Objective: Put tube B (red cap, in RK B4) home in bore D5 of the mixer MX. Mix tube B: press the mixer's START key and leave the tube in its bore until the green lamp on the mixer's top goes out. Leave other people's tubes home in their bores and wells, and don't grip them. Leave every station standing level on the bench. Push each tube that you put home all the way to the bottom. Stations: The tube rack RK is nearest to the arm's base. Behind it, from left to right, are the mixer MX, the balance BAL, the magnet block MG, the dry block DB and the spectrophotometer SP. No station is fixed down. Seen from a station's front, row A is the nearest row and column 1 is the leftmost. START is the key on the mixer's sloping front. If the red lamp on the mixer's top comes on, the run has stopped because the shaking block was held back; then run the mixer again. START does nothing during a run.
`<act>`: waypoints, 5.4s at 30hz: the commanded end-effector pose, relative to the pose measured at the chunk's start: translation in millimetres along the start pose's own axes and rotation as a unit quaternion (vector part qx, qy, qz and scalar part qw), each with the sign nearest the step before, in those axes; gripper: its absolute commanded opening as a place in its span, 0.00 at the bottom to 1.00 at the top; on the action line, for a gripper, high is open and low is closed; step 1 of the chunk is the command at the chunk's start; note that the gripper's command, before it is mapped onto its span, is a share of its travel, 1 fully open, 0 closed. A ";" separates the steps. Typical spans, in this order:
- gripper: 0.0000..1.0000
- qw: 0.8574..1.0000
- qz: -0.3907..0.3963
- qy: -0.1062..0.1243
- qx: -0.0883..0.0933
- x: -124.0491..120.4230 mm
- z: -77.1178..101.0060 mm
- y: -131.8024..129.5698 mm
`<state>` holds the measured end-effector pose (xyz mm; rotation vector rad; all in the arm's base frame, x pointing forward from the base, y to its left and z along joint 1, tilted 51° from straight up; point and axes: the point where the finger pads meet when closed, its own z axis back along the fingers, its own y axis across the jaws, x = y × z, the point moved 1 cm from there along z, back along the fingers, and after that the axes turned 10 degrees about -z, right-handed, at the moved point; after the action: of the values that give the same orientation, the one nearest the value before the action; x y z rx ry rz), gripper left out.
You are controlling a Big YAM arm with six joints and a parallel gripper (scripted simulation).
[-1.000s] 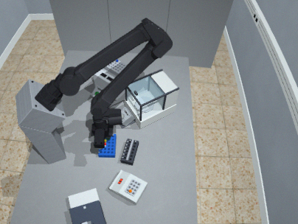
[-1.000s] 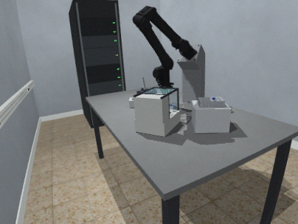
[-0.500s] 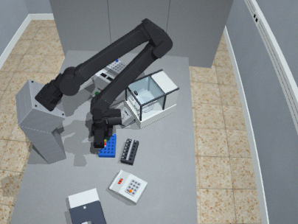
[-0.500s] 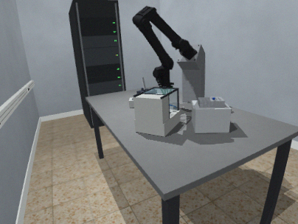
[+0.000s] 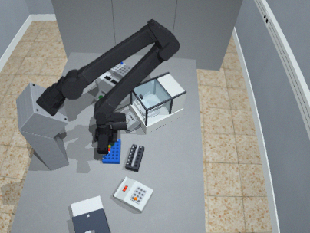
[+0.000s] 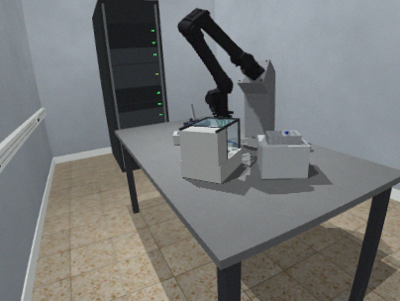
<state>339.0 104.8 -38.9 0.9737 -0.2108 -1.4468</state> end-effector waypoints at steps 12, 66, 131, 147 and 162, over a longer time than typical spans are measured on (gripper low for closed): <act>0.36 1.000 -0.003 -0.009 -0.014 8.0 6.2 -15.7; 0.36 1.000 -0.008 -0.006 -0.020 3.5 -32.2 -20.1; 0.36 1.000 -0.002 0.001 -0.006 -0.4 -58.4 -7.9; 0.36 1.000 -0.005 -0.003 -0.013 1.9 -56.8 -13.4; 0.09 1.000 -0.005 -0.003 -0.014 1.7 -55.3 -15.9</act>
<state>376.2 128.1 -76.1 0.9714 -0.2107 -1.4460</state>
